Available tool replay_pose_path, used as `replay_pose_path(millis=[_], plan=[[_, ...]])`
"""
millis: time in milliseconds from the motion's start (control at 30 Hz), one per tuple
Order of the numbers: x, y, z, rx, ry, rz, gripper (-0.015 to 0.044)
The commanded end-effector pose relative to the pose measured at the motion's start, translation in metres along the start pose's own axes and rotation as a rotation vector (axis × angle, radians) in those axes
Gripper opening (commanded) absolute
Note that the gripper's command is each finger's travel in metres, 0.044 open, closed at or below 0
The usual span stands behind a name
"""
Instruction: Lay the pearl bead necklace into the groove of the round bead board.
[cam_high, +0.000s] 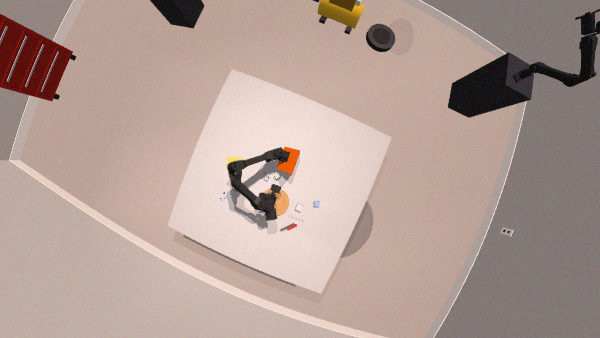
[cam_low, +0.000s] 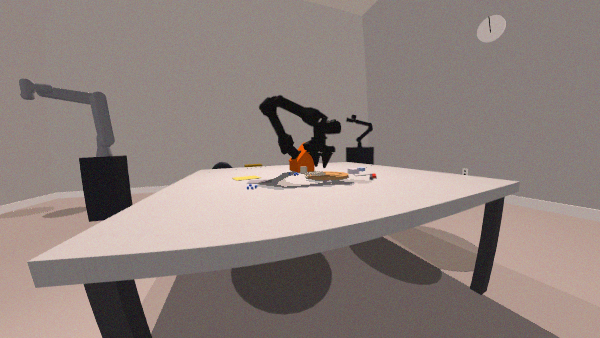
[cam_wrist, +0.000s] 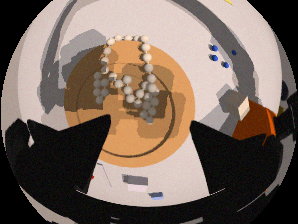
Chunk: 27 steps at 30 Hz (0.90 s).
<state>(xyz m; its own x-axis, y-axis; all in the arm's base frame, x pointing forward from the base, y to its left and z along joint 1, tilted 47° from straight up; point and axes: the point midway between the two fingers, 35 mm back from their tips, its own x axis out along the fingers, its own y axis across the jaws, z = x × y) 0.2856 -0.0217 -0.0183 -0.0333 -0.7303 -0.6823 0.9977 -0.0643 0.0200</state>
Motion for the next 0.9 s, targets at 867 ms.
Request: replay_pose_path(millis=[867], plan=[[0.003,0.014,0.073,-0.211,-0.001,0.006,0.012]])
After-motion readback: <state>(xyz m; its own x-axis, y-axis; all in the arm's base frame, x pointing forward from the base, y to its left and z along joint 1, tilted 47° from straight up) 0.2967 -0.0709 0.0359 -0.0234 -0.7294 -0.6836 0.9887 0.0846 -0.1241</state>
